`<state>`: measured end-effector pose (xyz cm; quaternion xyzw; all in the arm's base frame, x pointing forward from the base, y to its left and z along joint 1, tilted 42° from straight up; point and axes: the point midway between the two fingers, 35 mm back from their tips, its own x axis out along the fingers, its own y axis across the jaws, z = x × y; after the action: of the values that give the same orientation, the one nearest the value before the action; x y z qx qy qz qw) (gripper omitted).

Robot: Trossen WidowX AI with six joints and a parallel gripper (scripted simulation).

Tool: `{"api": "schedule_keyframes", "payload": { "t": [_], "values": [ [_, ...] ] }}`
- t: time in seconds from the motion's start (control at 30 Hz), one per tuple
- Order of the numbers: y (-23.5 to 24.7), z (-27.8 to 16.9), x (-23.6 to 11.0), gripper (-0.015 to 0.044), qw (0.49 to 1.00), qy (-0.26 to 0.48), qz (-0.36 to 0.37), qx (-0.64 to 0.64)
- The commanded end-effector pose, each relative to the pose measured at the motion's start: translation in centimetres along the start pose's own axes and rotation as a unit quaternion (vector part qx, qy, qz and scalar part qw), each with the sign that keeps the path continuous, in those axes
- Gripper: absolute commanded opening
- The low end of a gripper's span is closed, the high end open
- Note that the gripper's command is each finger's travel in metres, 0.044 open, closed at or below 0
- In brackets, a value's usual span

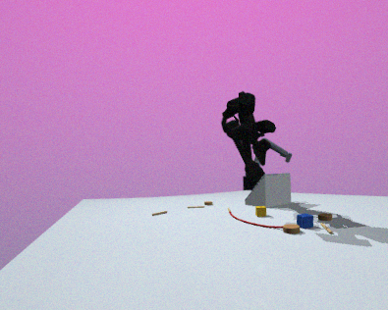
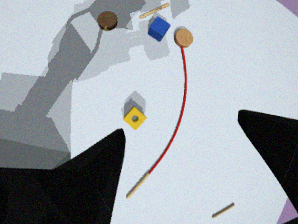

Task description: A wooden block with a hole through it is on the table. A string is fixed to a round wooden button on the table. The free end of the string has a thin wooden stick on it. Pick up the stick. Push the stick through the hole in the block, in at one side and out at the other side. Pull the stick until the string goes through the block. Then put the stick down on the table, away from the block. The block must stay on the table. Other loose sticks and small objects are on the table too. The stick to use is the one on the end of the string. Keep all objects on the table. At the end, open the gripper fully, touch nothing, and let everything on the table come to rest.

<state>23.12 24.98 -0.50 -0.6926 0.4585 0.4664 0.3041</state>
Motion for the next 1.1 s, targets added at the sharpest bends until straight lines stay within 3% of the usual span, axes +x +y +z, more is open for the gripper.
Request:
{"api": "schedule_keyframes", "payload": {
  "t": [0.0, 0.13, 0.57, 0.7, 0.83, 1.07],
  "values": [
    [2.1, -1.9, 6.0, 0.0440, 0.991, 0.074, 0.070, -0.085],
    [4.4, -3.8, 10.3, 0.0440, 0.971, 0.122, 0.134, -0.158],
    [4.5, -3.9, 10.5, 0.0440, 0.971, 0.125, 0.136, -0.154],
    [4.4, -3.7, 10.3, 0.0440, 0.983, 0.145, 0.115, 0.003],
    [4.4, -3.5, 10.1, 0.0440, 0.964, 0.164, 0.085, 0.192],
    [4.3, -3.2, 9.8, 0.0440, 0.845, 0.183, 0.025, 0.501]
  ]
}}
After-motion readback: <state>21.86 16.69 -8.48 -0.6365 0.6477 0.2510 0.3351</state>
